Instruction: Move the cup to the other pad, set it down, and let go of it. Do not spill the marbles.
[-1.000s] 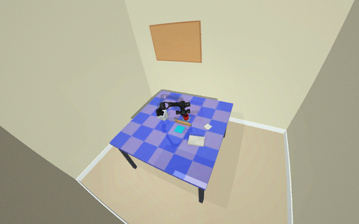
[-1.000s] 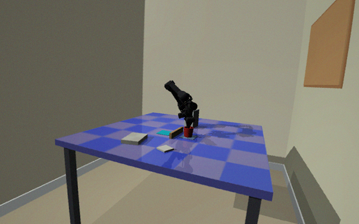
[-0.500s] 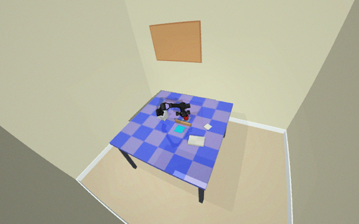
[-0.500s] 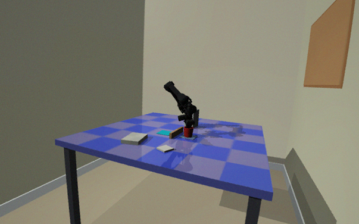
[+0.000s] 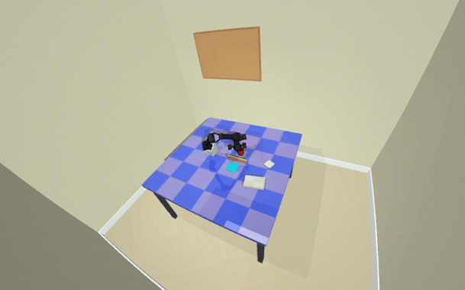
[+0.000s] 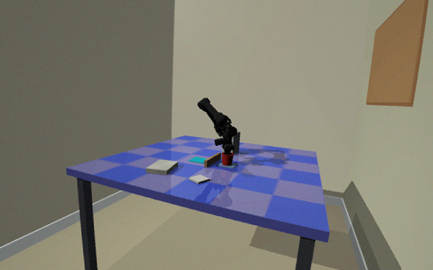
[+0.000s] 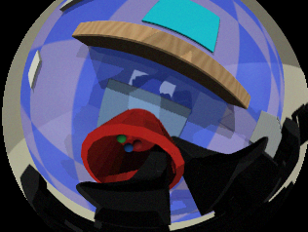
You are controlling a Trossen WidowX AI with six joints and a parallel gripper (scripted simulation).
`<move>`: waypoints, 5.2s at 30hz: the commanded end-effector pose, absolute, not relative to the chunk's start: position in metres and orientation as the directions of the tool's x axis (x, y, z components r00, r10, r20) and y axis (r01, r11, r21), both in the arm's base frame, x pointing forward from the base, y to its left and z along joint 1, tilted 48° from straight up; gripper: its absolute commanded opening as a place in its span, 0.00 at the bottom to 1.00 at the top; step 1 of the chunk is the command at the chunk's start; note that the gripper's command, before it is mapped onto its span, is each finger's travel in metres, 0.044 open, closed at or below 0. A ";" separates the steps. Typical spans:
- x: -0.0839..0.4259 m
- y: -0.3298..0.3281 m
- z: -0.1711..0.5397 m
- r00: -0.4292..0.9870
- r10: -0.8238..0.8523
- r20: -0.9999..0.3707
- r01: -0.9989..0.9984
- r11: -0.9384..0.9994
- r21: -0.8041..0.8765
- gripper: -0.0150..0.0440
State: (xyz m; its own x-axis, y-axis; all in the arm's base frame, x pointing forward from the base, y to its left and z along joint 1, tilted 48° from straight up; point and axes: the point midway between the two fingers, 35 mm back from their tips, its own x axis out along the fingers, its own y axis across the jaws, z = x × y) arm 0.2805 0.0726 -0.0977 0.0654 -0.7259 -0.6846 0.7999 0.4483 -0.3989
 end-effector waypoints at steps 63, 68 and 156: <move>0.282 0.098 -0.024 0.066 -0.727 -0.683 0.795 0.452 -0.405 0.25; 0.284 0.090 -0.015 0.066 -0.728 -0.683 0.795 0.452 -0.405 0.25; 0.300 -0.036 0.068 0.066 -0.734 -0.676 0.795 0.448 -0.408 0.25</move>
State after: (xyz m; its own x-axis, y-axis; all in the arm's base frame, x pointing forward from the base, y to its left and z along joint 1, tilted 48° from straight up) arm 0.3004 -0.0314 0.0713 0.0661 -0.7310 -0.6792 0.7987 0.4467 -0.4031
